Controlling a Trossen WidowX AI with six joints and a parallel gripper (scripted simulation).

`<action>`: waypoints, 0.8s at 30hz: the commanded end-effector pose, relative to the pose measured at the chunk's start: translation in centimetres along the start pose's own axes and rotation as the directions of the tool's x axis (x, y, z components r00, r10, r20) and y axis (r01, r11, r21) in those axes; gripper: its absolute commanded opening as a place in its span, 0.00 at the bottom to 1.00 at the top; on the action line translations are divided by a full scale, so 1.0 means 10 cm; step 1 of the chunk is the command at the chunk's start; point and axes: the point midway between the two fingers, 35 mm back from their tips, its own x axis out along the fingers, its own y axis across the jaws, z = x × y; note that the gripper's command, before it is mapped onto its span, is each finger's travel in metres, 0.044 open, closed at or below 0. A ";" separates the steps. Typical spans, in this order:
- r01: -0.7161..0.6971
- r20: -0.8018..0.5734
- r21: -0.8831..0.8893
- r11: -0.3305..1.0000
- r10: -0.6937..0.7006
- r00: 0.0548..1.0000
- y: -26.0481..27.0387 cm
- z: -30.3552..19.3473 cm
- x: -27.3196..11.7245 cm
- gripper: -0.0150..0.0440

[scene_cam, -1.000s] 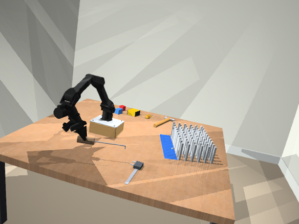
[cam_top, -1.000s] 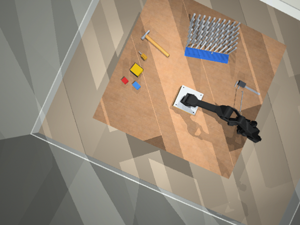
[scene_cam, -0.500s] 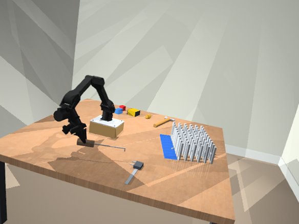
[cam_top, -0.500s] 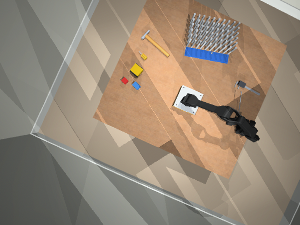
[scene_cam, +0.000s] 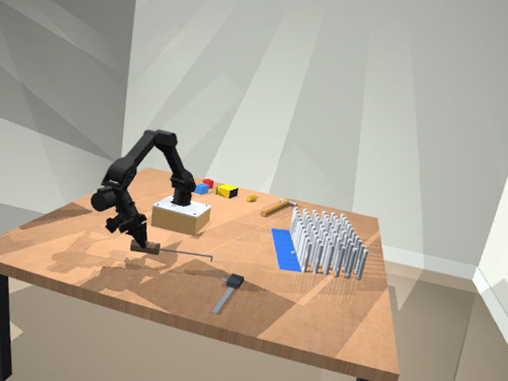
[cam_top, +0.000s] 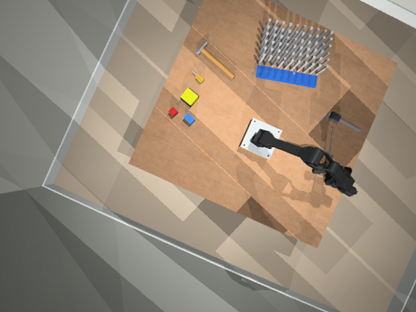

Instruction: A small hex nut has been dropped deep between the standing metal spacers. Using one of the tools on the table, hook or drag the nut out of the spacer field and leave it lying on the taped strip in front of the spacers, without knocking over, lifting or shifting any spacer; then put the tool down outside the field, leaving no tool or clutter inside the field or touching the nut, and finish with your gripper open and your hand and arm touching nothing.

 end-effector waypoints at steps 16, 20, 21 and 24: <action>-0.002 -0.007 0.006 1.000 0.002 1.000 -0.08 0.08 0.17 0.25; -0.002 -0.007 0.006 1.000 0.002 1.000 -0.10 0.10 0.20 0.25; -0.002 -0.007 0.006 1.000 0.002 1.000 -0.10 0.10 0.21 0.25; -0.002 -0.007 0.006 1.000 0.002 1.000 -0.11 0.12 0.23 0.25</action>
